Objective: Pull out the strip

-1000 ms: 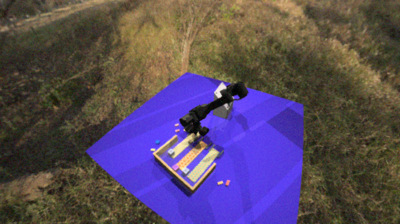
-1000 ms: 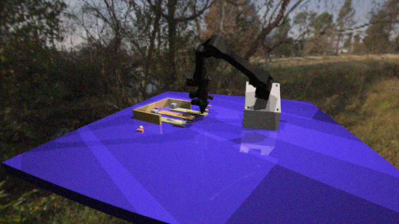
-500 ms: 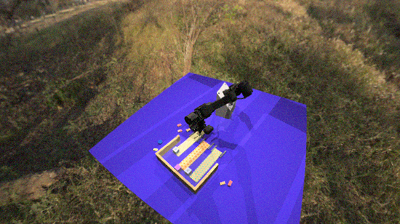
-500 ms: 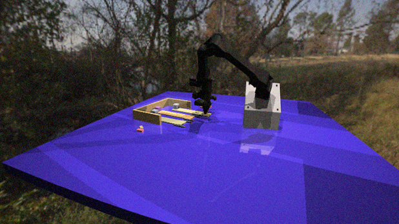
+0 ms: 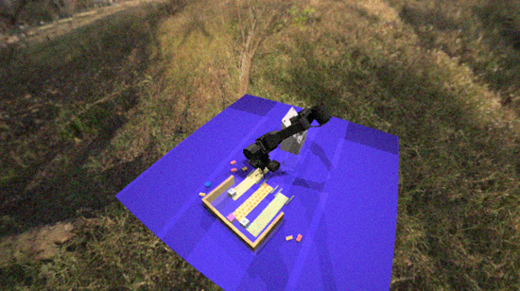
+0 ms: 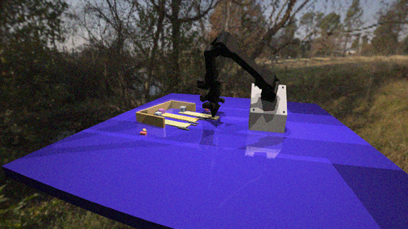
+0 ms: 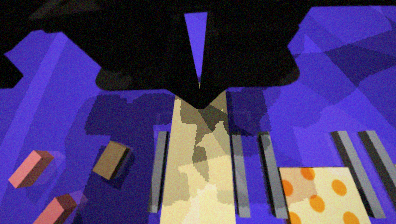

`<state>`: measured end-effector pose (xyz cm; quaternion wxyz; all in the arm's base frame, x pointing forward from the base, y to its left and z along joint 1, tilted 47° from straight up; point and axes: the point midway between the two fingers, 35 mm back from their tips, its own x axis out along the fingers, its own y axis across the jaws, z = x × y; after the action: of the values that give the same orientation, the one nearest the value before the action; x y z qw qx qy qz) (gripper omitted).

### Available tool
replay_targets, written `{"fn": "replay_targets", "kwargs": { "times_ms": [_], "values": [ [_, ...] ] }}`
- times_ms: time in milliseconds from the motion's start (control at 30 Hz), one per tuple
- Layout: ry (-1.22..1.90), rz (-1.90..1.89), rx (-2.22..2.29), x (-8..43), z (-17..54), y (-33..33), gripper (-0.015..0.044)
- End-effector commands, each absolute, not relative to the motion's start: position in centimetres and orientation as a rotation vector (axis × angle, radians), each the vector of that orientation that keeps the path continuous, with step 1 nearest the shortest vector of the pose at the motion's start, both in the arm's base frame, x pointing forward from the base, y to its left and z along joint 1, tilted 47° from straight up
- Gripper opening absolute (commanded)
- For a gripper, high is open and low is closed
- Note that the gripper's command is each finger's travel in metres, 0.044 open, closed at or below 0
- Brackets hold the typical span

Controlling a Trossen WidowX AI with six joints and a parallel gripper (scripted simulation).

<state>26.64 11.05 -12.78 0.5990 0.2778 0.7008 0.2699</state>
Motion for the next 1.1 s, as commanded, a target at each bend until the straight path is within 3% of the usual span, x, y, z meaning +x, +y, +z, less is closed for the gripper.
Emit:
{"fn": "replay_targets", "kwargs": {
  "times_ms": [0, 1067],
  "values": [
    [1.658, 0.626, 0.643, 25.0, -12.9, 11.2, 0.0],
    [1.66, 0.626, 0.643, 20.9, -12.3, 11.0, 0.0]
  ]
}}
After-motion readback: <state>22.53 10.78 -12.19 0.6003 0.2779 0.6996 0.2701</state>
